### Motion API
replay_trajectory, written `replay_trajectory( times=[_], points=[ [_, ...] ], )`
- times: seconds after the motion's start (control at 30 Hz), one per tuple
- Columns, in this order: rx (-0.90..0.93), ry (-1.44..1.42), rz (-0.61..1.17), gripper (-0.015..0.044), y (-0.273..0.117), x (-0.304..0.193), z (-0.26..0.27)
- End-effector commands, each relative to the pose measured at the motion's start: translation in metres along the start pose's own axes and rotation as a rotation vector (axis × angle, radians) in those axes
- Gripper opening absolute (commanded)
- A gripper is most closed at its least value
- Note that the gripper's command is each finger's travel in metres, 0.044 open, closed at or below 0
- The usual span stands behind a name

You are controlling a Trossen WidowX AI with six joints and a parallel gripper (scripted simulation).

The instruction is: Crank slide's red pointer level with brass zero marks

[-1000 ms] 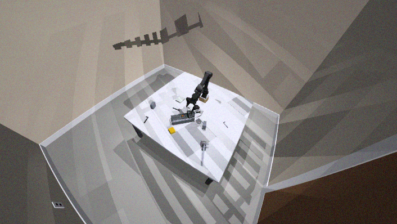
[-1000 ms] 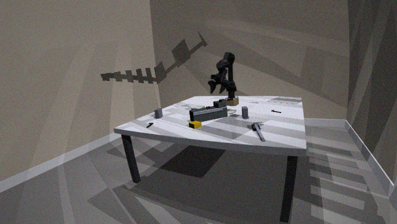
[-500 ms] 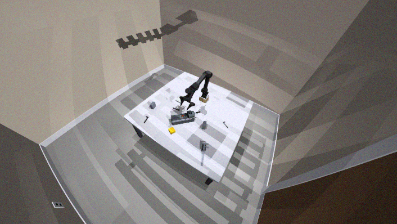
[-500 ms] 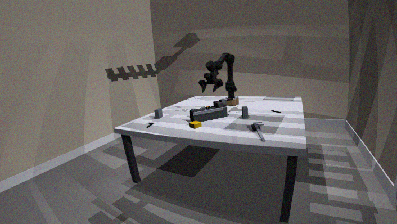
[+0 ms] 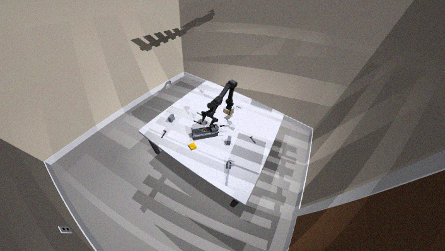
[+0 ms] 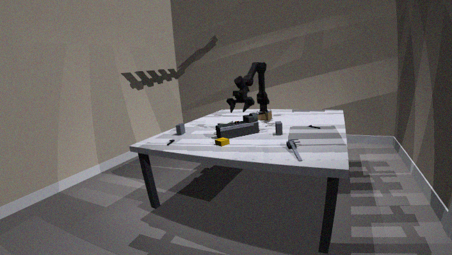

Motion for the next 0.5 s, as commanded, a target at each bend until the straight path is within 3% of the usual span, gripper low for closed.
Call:
replay_trajectory(
  times=[0.0,0.3,0.47],
  points=[
    [0.003,-0.004,0.001,0.0440,0.001,-0.001,0.000],
    [0.003,-0.004,0.001,0.0440,0.000,0.000,0.000],
    [0.001,-0.002,0.001,0.0440,-0.021,0.022,0.003]
  ],
)
Point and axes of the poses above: the point midway between the two fingers, 35 mm back from their tips, its own y axis out along the fingers, its own z axis across the jaws, x = y × z, the point moved 9 cm from there along -y, back along the fingers, and after that the axes turned 4 degrees about y, right-handed, at the moved point
